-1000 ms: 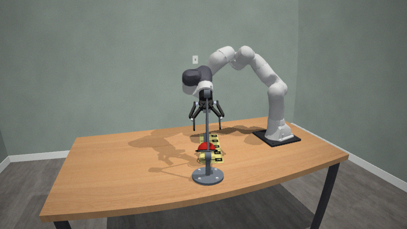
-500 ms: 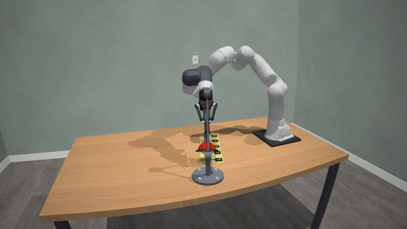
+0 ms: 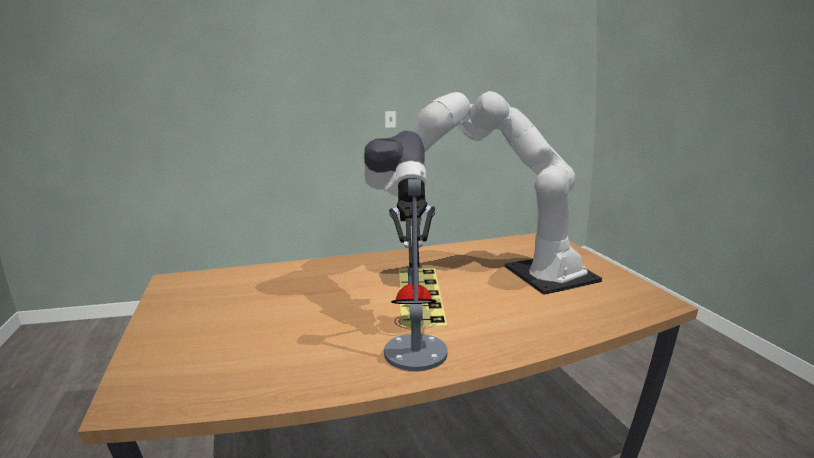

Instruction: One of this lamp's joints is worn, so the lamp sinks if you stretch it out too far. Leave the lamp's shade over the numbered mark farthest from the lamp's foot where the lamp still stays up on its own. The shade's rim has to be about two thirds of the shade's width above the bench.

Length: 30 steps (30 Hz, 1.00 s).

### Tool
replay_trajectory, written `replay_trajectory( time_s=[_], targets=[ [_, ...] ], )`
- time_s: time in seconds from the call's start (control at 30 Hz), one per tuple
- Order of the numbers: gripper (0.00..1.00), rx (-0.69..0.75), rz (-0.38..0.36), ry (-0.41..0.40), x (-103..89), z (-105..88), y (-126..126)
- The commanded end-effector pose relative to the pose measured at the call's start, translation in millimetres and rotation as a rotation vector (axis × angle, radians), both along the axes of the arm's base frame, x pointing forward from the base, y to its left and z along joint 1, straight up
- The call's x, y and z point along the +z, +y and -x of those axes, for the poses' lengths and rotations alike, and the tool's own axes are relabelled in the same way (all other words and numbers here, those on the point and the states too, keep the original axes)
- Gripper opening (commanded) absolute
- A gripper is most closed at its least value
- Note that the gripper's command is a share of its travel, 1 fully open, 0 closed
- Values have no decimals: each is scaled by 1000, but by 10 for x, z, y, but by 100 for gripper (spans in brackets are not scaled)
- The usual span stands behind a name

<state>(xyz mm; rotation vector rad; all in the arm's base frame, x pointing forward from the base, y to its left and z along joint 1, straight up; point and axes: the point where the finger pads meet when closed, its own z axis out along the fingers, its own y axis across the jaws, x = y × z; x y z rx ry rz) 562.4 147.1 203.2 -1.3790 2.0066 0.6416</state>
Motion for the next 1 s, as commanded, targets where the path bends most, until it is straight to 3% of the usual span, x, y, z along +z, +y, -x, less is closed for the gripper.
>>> replay_trajectory(
  time_s=[0.0, 0.53, 0.97],
  targets=[
    [10, 0, 0, 0, 1, 0, 0],
    [10, 41, -25, -65, -77, 113, -378],
    [10, 43, -25, -65, -113, 189, -636]
  ],
)
